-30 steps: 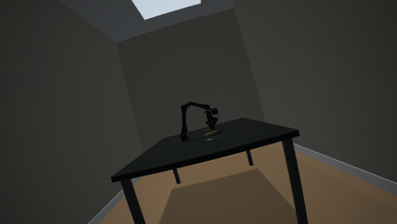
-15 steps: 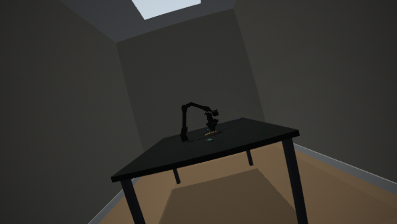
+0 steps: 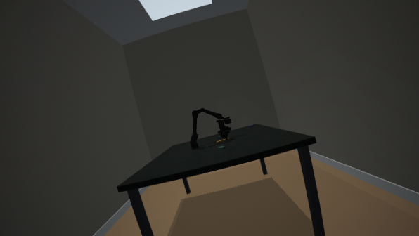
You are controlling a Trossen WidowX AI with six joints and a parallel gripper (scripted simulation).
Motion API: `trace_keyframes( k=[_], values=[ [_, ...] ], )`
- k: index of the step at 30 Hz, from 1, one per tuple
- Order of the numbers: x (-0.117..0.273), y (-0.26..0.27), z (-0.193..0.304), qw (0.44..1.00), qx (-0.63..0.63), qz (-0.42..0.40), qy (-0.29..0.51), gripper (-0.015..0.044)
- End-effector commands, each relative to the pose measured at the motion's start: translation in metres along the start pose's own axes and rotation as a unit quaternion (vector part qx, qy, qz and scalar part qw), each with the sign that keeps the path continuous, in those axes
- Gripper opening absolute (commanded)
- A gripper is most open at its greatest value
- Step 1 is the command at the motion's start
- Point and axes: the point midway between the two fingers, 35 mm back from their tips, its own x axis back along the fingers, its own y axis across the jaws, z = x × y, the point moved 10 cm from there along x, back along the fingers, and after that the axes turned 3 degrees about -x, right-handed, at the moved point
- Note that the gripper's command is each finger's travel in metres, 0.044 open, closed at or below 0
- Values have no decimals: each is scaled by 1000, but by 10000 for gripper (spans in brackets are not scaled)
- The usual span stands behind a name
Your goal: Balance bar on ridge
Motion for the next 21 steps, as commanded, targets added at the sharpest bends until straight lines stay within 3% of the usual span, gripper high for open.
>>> trace_keyframes(
  k=[1,7,14,21],
  values=[
    [-1,0,0,1000,2,2,0,315],
    [-1,0,0,1000,2,2,0,315],
    [-1,0,0,1000,0,0,0,131],
    [-1,0,0,1000,0,0,0,85]
  ],
)
